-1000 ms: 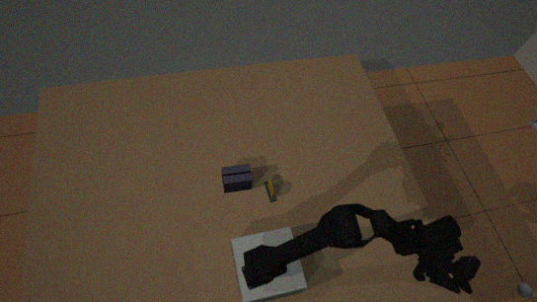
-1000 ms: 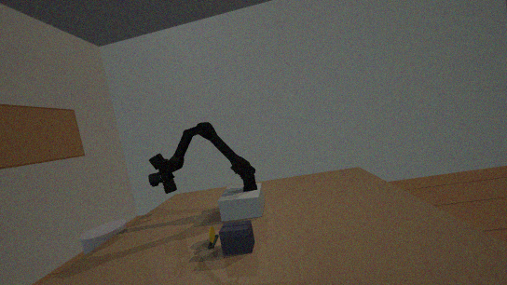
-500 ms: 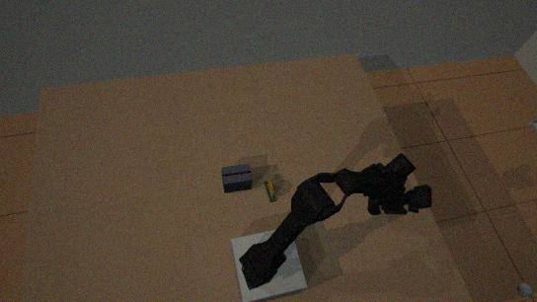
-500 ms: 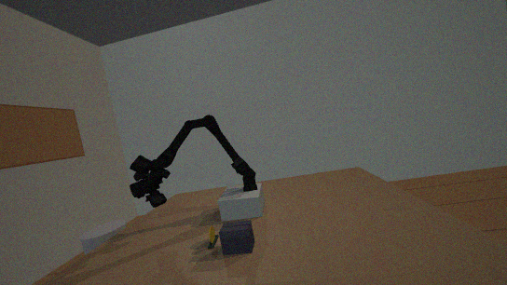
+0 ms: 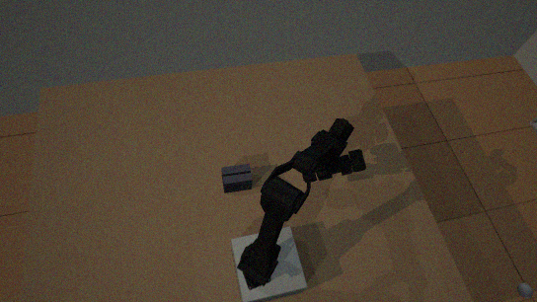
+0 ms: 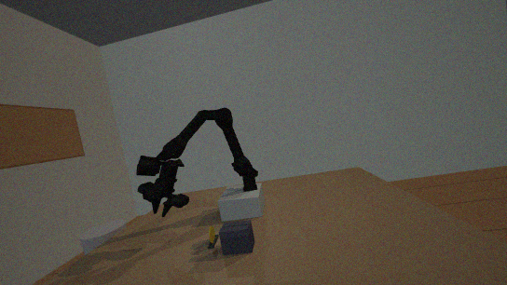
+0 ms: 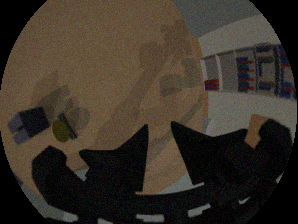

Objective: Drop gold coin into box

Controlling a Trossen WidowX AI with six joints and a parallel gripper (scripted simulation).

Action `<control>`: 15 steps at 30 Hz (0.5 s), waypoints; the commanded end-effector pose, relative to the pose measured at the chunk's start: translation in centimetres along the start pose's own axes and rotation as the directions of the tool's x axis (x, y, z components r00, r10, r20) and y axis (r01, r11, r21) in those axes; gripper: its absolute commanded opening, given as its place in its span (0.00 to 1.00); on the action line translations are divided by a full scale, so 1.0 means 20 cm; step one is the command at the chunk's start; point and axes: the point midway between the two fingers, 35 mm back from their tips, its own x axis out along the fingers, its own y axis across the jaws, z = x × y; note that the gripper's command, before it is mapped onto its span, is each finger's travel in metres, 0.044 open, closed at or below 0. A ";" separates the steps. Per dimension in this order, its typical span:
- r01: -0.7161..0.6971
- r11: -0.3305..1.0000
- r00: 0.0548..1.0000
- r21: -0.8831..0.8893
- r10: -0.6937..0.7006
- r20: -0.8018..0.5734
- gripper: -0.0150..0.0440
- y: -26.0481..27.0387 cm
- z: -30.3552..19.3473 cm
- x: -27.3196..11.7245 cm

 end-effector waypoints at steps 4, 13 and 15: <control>-0.278 0.954 0.960 -0.107 0.280 0.001 0.53 0.55 0.07 -0.27; -0.437 0.885 0.899 -0.161 0.433 -0.062 0.53 0.84 0.08 -0.45; -0.437 0.885 0.899 -0.161 0.433 -0.062 0.53 0.84 0.07 -0.46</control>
